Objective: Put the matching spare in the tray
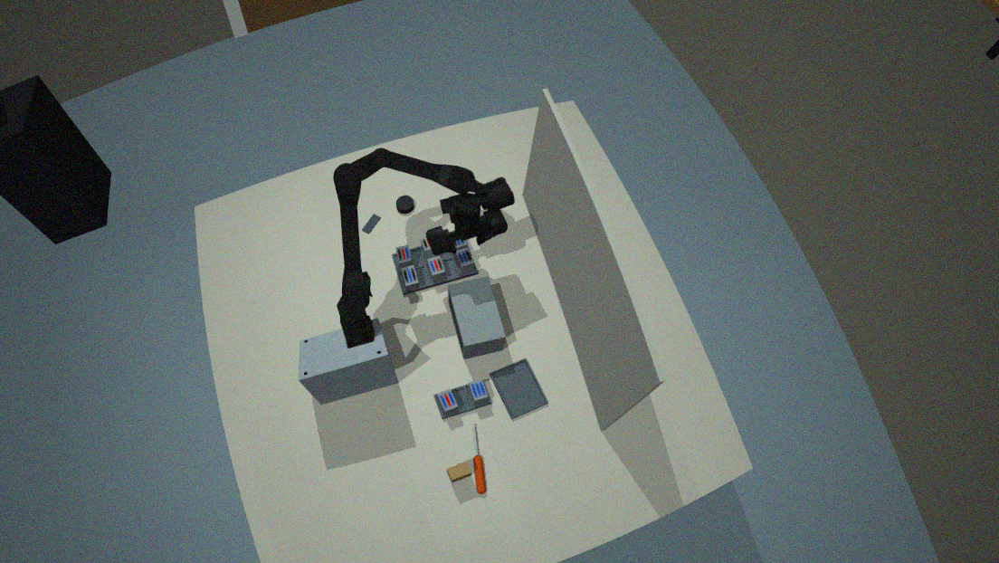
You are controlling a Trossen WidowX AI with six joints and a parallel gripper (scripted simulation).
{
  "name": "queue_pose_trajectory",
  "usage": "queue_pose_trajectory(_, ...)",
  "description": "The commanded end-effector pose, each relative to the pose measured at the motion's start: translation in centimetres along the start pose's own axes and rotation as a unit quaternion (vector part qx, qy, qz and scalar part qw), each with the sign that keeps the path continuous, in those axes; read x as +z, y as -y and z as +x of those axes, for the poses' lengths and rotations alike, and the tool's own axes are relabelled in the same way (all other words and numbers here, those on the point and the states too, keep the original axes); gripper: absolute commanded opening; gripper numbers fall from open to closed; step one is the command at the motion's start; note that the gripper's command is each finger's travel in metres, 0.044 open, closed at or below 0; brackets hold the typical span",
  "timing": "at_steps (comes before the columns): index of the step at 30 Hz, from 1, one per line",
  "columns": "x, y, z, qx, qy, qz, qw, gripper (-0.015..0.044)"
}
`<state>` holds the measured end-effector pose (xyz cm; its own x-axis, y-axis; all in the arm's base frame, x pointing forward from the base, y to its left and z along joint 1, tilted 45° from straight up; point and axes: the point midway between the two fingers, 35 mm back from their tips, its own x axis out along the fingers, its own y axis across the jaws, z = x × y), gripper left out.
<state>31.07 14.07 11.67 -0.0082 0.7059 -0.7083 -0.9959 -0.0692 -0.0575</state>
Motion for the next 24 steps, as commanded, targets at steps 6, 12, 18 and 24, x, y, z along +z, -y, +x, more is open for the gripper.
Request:
queue_pose_trajectory(6, -0.1, 0.0, 1.4, 0.003, 0.001, 0.003, 1.0, 0.03)
queue_pose_trajectory(12, -0.1, 0.0, 2.4, 0.003, 0.0, 0.003, 1.0, 0.03)
queue_pose_trajectory(18, -0.2, 0.0, 3.4, 0.003, 0.0, 0.003, 1.0, 0.03)
queue_pose_trajectory(24, -0.2, 0.0, 4.4, 0.003, 0.001, 0.003, 1.0, 0.03)
